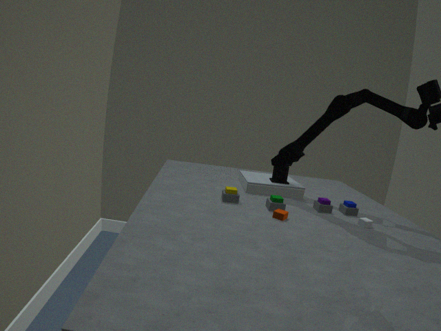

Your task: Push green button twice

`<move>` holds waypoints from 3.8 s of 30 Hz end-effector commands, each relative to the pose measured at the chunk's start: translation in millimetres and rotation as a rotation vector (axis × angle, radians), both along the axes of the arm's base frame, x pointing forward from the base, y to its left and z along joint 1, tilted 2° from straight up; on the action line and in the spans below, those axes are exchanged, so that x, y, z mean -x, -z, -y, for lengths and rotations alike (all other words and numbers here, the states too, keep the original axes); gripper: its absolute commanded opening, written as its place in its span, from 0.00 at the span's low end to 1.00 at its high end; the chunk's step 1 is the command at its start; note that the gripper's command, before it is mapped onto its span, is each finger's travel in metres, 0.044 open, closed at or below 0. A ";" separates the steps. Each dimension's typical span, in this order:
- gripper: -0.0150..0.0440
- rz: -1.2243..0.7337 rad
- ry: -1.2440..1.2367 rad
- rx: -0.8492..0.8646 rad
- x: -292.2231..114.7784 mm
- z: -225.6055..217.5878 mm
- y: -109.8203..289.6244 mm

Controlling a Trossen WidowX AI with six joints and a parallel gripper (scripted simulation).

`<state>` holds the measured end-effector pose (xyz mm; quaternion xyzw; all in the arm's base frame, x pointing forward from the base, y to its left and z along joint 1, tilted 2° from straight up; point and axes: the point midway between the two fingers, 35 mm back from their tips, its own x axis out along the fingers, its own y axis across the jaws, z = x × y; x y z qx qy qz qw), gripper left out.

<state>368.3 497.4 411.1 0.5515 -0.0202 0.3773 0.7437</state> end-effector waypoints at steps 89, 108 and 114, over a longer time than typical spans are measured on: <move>0.29 -1.249 -0.342 1.646 148.1 544.7 364.6; 0.29 -1.249 -0.342 1.646 149.0 544.8 386.0; 0.29 -1.249 -0.342 1.646 149.0 544.8 386.0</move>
